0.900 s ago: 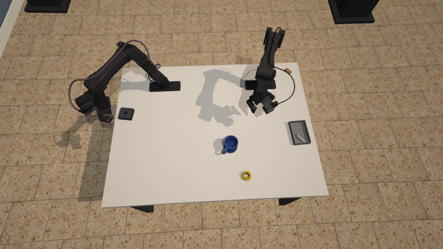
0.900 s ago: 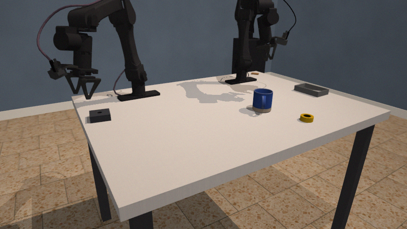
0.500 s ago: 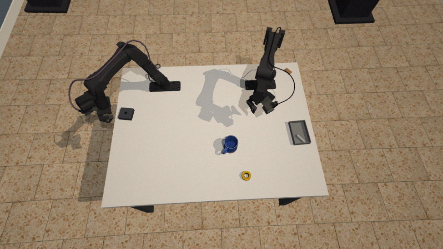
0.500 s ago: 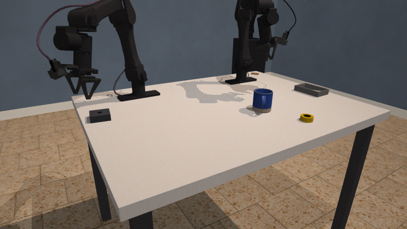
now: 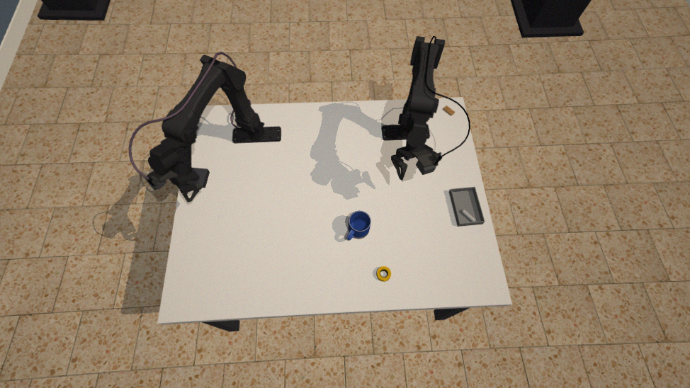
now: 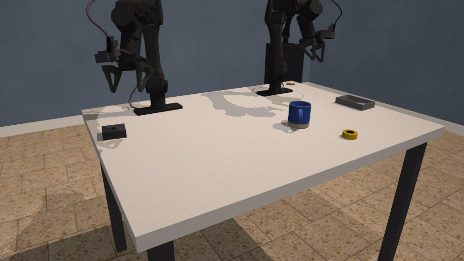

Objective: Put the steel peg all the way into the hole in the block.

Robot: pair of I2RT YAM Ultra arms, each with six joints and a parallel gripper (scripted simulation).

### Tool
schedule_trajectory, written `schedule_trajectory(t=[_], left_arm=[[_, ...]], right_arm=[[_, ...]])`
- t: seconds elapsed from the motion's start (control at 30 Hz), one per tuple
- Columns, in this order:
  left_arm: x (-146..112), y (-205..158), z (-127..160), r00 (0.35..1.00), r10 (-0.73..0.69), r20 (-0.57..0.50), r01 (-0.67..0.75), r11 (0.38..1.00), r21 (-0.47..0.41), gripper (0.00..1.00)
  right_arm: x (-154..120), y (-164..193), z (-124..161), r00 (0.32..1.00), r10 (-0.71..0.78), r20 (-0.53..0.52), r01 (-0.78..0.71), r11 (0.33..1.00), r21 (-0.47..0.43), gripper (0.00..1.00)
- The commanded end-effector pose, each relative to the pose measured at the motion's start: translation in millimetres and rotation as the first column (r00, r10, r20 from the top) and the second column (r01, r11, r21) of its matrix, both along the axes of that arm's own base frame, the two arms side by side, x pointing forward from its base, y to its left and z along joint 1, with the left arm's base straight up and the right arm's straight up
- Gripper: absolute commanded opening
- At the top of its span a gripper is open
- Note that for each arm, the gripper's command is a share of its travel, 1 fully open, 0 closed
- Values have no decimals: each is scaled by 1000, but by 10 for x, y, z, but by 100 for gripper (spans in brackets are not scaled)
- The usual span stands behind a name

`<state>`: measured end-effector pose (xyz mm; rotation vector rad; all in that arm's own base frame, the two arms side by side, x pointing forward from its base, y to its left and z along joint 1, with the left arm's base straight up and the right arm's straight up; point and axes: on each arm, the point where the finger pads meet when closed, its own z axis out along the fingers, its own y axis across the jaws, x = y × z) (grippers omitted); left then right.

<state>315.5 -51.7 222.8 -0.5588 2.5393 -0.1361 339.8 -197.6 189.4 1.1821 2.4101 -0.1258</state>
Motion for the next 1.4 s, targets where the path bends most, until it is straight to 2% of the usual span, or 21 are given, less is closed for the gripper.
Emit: schedule_trajectory(t=[0.0, 0.03, 0.07, 0.1, 0.2, 0.23, 0.3, 0.37, 0.47, 0.57, 0.87, 0.9, 0.97, 1.37], left_arm=[[539, 77, 504, 935, -123, 333, 115, 992, 44, 100], [586, 114, 614, 914, -139, 382, 123, 990, 67, 100], [586, 114, 614, 890, -159, 428, 138, 987, 80, 100], [586, 114, 614, 886, -162, 434, 140, 987, 82, 100], [591, 118, 626, 883, -164, 440, 141, 986, 85, 100], [621, 148, 711, 861, -178, 476, 144, 984, 107, 100], [702, 295, 1122, 755, -236, 612, 130, 968, 213, 100], [691, 438, 1518, 724, -257, 640, 97, 957, 274, 100], [648, 513, 1683, 645, -306, 700, 62, 934, 351, 100], [622, 550, 1837, 521, -363, 772, 12, 908, 419, 100], [673, 550, 1772, 527, -367, 766, 17, 906, 422, 100], [663, 550, 1856, 514, -367, 775, 10, 906, 423, 100], [661, 550, 1877, 511, -367, 777, 8, 906, 423, 100], [661, 543, 1877, 510, -365, 779, 10, 908, 418, 100]], right_arm=[[573, 372, 665, 949, 215, 229, -170, 965, -202, 100], [652, 511, 901, 921, 273, 278, -205, 947, -249, 100], [613, 525, 1004, 890, 322, 324, -227, 927, -300, 100], [596, 485, 994, 858, 364, 362, -235, 905, -354, 100], [590, 505, 950, 847, 382, 369, -243, 897, -369, 100], [603, 625, 962, 825, 420, 379, -268, 880, -392, 100], [656, 1196, 1425, 683, 571, 454, -320, 794, -517, 100], [582, 1588, 1769, 628, 615, 477, -328, 764, -555, 100], [445, 1922, 2051, 498, 707, 501, -351, 693, -630, 100], [378, 2001, 2170, 348, 774, 529, -275, 623, -732, 100], [430, 2001, 2105, 352, 776, 523, -284, 621, -731, 100], [430, 2001, 2105, 352, 776, 523, -284, 621, -731, 100], [418, 2001, 2210, 341, 776, 530, -269, 621, -737, 100], [418, 2001, 2210, 341, 776, 531, -269, 622, -736, 100]])
